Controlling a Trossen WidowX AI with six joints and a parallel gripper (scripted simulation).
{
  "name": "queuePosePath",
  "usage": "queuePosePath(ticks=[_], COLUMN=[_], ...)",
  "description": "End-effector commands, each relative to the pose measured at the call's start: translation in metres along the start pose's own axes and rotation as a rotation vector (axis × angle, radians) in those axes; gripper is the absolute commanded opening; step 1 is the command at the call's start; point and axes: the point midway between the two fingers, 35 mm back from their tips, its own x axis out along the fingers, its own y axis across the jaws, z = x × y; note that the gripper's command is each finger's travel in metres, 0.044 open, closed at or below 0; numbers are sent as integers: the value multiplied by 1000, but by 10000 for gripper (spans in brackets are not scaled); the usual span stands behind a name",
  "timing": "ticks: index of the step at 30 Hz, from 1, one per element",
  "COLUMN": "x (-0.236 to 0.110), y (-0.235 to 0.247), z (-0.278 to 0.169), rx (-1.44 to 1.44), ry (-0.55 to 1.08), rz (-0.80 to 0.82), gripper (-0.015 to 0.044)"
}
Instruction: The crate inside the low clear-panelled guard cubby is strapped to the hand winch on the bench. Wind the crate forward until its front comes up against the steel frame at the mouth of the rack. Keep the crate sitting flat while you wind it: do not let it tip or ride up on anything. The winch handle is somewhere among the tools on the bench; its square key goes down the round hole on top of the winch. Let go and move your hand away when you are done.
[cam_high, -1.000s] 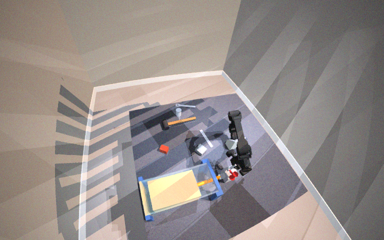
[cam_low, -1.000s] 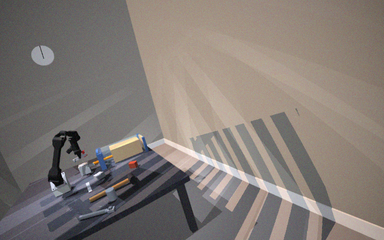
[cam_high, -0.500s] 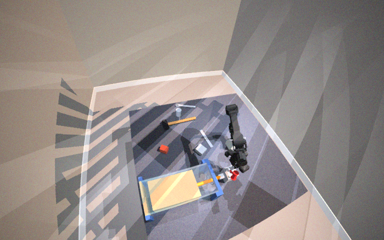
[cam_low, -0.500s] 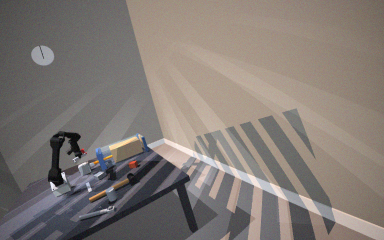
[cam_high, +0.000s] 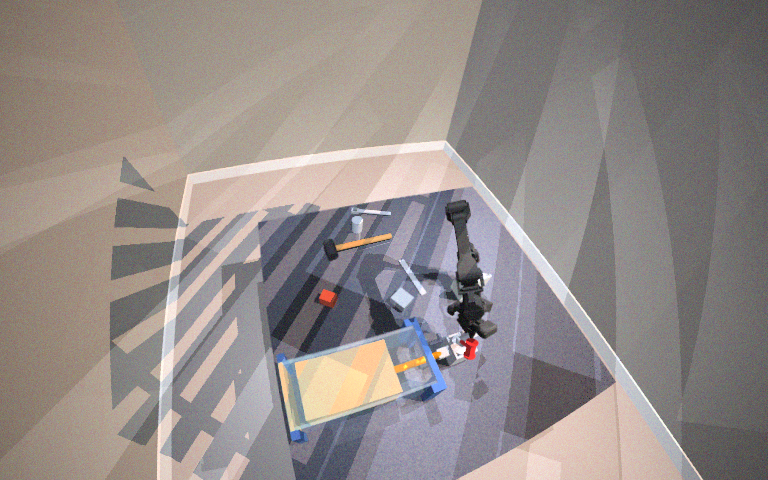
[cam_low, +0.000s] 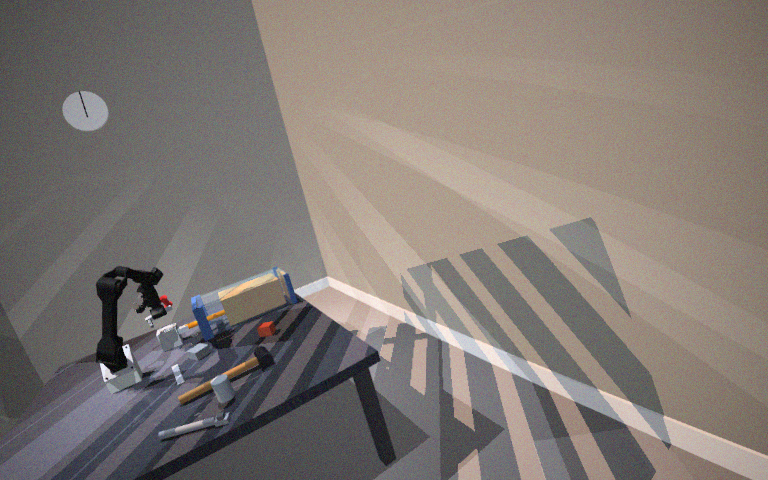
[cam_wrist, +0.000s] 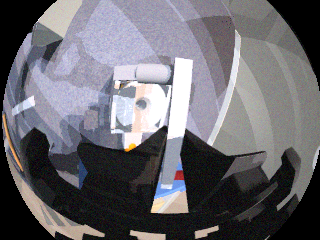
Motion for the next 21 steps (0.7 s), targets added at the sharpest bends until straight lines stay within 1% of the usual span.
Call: queuePosePath(ticks=[1, 21], x=[-4, -3], y=[-2, -2], z=[-2, -2], rx=[-1, -2], ry=[12, 40], rz=[-77, -422], gripper=[0, 0])
